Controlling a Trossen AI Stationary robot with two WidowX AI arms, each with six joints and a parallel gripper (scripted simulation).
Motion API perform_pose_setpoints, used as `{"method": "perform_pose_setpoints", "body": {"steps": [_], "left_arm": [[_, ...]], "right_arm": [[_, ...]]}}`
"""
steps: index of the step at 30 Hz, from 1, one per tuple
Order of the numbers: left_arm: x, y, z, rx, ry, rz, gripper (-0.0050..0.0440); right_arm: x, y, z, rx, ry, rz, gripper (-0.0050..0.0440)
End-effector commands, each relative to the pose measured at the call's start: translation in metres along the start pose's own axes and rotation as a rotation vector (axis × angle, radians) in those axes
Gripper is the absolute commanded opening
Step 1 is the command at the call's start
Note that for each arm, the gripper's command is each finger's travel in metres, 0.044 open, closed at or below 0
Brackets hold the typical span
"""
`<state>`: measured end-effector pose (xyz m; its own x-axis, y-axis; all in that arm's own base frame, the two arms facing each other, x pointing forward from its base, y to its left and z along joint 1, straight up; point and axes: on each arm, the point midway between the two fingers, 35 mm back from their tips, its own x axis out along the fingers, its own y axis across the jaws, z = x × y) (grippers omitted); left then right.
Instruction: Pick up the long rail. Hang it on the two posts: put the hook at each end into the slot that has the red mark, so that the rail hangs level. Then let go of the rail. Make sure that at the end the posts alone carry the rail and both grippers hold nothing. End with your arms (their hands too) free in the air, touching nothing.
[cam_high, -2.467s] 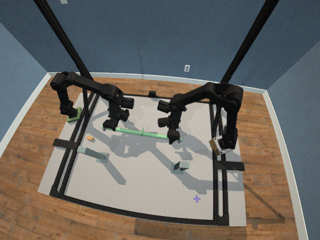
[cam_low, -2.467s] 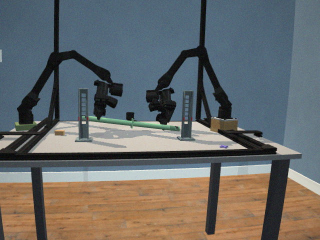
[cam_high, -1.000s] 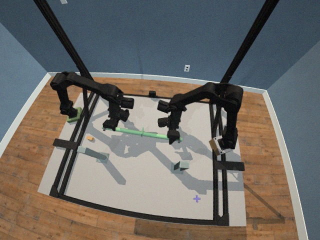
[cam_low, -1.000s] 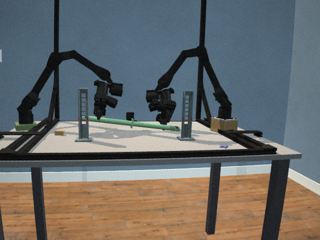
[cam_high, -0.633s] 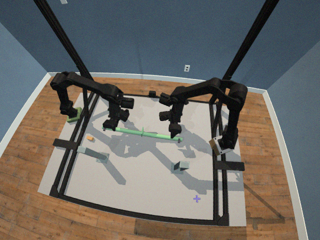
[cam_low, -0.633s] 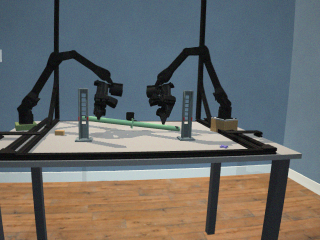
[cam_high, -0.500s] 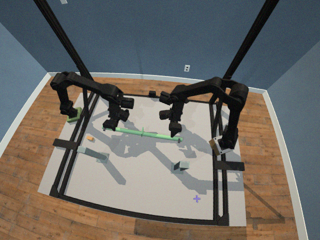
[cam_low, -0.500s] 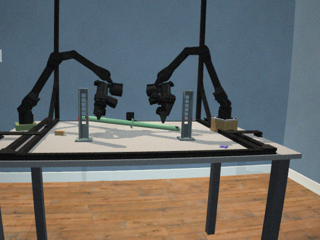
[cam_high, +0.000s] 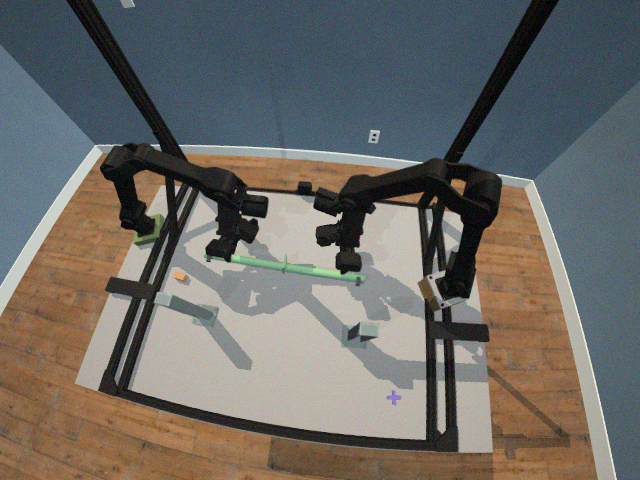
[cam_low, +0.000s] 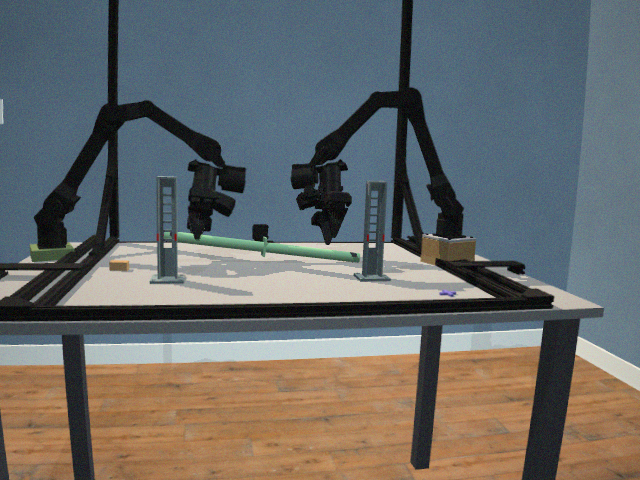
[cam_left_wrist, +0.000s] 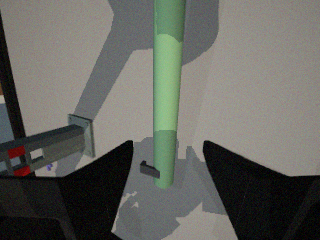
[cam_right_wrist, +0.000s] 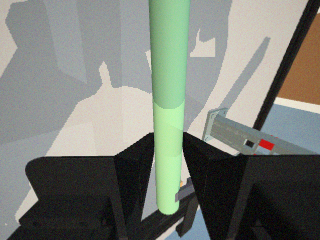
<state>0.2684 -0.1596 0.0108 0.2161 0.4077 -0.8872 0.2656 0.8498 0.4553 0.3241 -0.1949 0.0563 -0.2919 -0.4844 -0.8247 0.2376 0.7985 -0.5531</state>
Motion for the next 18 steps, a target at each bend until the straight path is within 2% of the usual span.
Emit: {"method": "perform_pose_setpoints", "body": {"steps": [1, 4, 15, 18], "left_arm": [[0.004, 0.003, -0.002, 0.002, 0.014, -0.059, 0.0224], [0.008, 0.007, -0.001, 0.002, 0.023, -0.129, 0.016], [0.018, 0.022, 0.003, 0.008, -0.009, -0.38, 0.016], [0.018, 0.023, 0.003, 0.01, -0.016, -0.402, 0.016]], "right_arm": [[-0.001, -0.001, 0.001, 0.001, -0.006, -0.006, 0.0], [-0.002, -0.001, 0.001, 0.001, -0.008, -0.006, 0.0], [-0.002, -0.002, 0.002, 0.001, -0.012, -0.007, 0.0], [-0.002, -0.002, 0.002, 0.001, -0.011, -0.007, 0.0]]}}
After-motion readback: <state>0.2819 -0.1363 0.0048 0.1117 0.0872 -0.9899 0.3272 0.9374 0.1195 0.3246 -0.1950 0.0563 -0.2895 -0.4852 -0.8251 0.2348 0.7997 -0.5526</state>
